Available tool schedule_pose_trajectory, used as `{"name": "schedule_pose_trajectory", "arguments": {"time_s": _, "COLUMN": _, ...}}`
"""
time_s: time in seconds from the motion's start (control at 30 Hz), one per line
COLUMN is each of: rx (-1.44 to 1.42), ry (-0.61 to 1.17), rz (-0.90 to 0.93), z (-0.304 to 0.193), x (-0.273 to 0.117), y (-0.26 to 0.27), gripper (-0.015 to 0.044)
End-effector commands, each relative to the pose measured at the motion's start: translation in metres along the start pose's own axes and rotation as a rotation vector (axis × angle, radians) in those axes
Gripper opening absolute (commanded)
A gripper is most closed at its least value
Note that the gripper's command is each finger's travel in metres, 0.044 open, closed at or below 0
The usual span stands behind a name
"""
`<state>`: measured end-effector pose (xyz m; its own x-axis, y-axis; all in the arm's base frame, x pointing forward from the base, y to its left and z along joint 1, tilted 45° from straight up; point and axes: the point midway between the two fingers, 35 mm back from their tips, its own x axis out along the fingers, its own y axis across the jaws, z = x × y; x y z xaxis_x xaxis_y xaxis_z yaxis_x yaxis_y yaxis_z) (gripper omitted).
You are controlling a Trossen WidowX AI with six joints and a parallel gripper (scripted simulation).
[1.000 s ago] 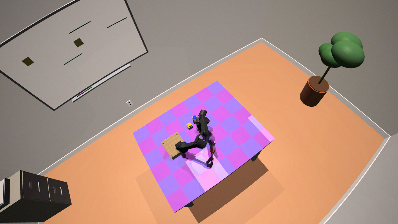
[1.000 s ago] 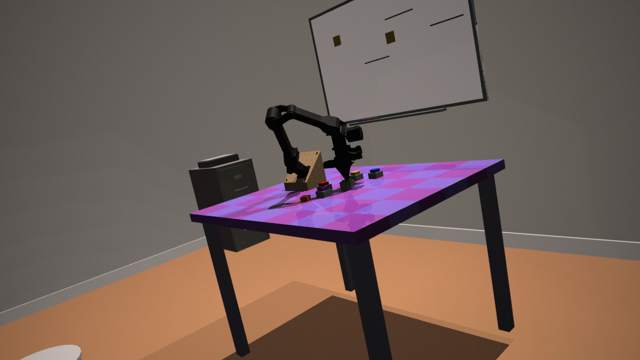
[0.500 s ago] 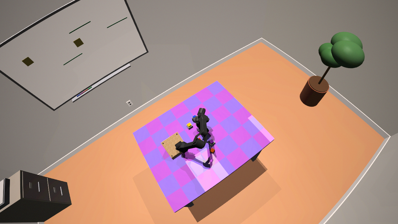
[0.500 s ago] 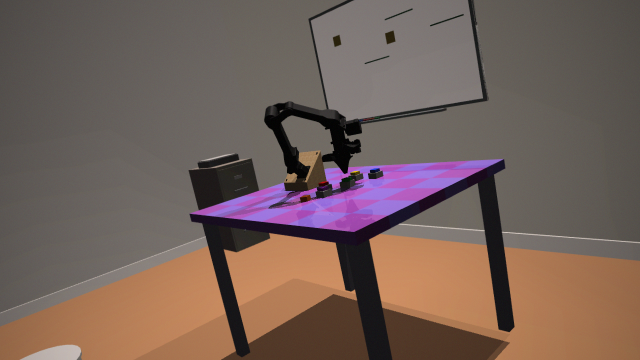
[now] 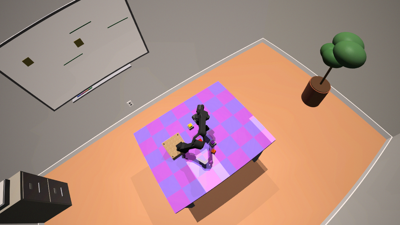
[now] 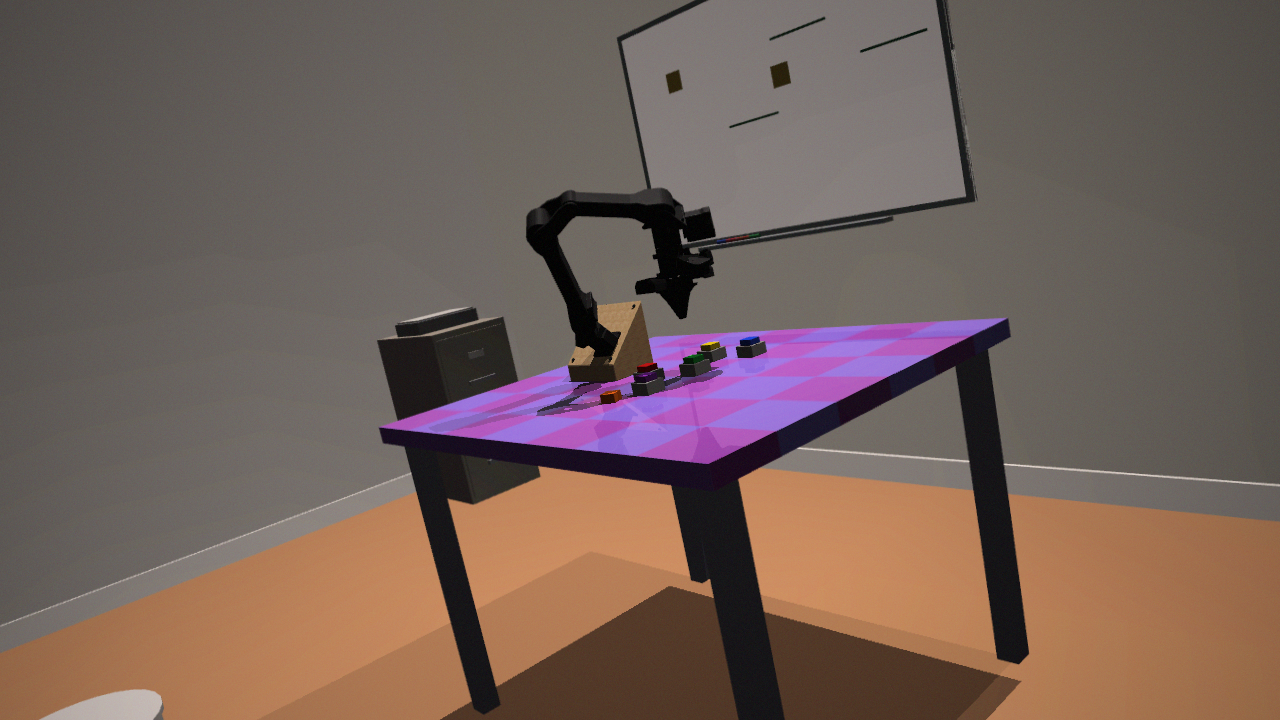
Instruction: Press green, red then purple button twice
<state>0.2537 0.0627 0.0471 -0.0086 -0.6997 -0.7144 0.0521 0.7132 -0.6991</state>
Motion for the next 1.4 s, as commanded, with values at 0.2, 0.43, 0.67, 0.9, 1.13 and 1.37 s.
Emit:
{"name": "schedule_pose_trajectory", "arguments": {"time_s": 0.2, "rx": -0.002, "ry": 0.008, "rz": -0.004, "z": -0.071, "x": -0.003, "y": -0.063, "gripper": 0.002}}
{"name": "schedule_pose_trajectory", "arguments": {"time_s": 0.43, "rx": -0.002, "ry": 0.008, "rz": -0.003, "z": -0.073, "x": 0.0, "y": -0.064, "gripper": 0.002}}
{"name": "schedule_pose_trajectory", "arguments": {"time_s": 0.67, "rx": -0.001, "ry": 0.007, "rz": -0.006, "z": -0.073, "x": 0.059, "y": -0.065, "gripper": 0.002}}
{"name": "schedule_pose_trajectory", "arguments": {"time_s": 0.9, "rx": -0.001, "ry": 0.007, "rz": -0.005, "z": -0.073, "x": 0.062, "y": -0.065, "gripper": 0.002}}
{"name": "schedule_pose_trajectory", "arguments": {"time_s": 1.13, "rx": -0.001, "ry": 0.006, "rz": -0.005, "z": -0.073, "x": 0.073, "y": -0.065, "gripper": 0.002}}
{"name": "schedule_pose_trajectory", "arguments": {"time_s": 1.37, "rx": -0.001, "ry": 0.006, "rz": -0.005, "z": -0.073, "x": 0.084, "y": -0.065, "gripper": 0.002}}
